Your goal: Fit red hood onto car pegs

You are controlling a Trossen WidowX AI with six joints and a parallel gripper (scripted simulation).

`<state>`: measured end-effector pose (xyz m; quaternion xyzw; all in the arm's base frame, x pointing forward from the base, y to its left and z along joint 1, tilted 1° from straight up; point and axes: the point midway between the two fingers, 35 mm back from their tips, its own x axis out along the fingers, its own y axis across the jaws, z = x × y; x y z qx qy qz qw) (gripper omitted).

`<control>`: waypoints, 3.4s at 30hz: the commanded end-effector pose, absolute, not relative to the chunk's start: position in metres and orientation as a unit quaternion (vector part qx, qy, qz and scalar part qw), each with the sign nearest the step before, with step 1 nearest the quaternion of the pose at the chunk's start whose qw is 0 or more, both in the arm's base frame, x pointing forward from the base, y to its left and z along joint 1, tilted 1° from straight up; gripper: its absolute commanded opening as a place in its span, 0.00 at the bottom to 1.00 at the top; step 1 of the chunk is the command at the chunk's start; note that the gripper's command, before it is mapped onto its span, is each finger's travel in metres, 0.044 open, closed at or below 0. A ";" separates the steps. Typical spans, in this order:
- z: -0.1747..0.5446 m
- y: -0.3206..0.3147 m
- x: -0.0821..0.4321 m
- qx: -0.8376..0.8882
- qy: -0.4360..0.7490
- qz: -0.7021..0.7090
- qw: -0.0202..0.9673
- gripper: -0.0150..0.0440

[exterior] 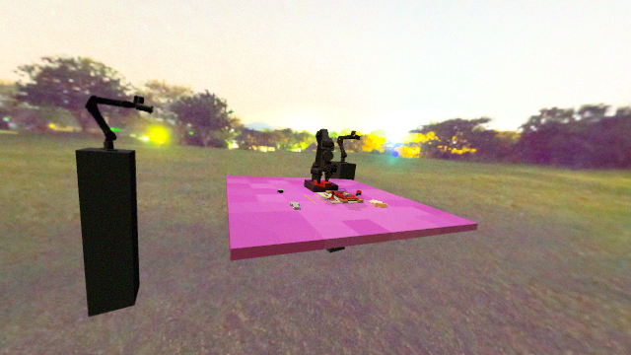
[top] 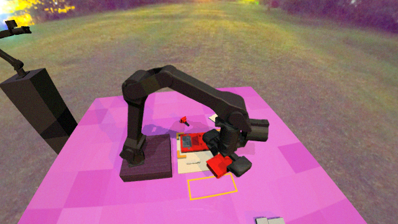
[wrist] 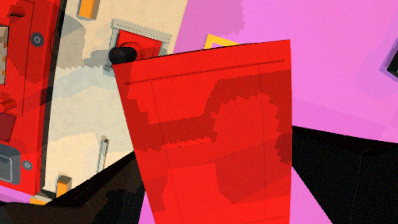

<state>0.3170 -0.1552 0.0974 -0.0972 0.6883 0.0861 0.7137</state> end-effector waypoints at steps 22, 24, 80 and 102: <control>0.098 -0.057 0.344 -0.010 0.692 0.012 0.722 0.25; 0.098 -0.048 0.345 -0.002 0.692 0.004 0.722 0.25; 0.050 0.037 0.350 0.076 0.686 -0.069 0.720 0.25; 0.046 0.037 0.350 0.076 0.686 -0.069 0.720 0.25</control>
